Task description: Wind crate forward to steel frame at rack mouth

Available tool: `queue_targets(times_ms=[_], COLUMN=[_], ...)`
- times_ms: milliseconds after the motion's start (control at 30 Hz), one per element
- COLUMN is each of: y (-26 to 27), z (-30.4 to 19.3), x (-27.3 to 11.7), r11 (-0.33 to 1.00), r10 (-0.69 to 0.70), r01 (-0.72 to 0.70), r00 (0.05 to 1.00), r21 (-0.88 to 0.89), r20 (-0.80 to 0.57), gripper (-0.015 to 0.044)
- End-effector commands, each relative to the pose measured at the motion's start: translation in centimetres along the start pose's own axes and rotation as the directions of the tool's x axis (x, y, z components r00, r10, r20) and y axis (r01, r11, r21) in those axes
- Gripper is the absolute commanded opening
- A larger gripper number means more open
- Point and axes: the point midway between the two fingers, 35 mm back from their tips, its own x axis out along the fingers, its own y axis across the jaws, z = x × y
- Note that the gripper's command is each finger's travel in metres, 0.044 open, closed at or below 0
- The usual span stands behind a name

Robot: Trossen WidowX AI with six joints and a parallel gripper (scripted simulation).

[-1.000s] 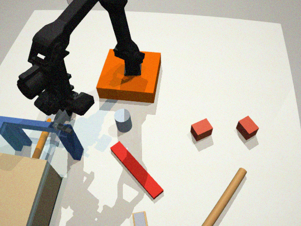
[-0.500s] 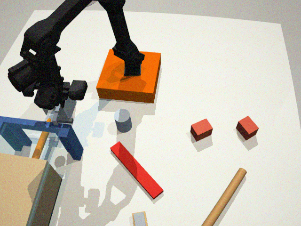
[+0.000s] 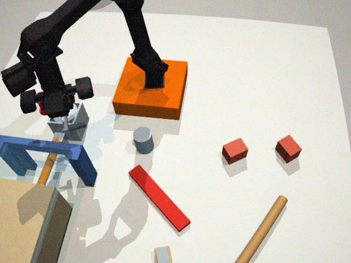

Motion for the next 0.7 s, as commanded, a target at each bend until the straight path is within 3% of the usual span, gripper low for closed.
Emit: queue_targets(times_ms=[0, 667], y=[-0.3, -1.1], z=[-1.2, -6.8], x=[0.0, 0.5], r11=[0.994, 0.802], r10=[0.003, 0.043], r01=[-0.004, -0.063], r00=[1.0, 0.998], r21=[-0.107, -0.594], r20=[-0.01, -0.047], gripper=[0.0, 0.0])
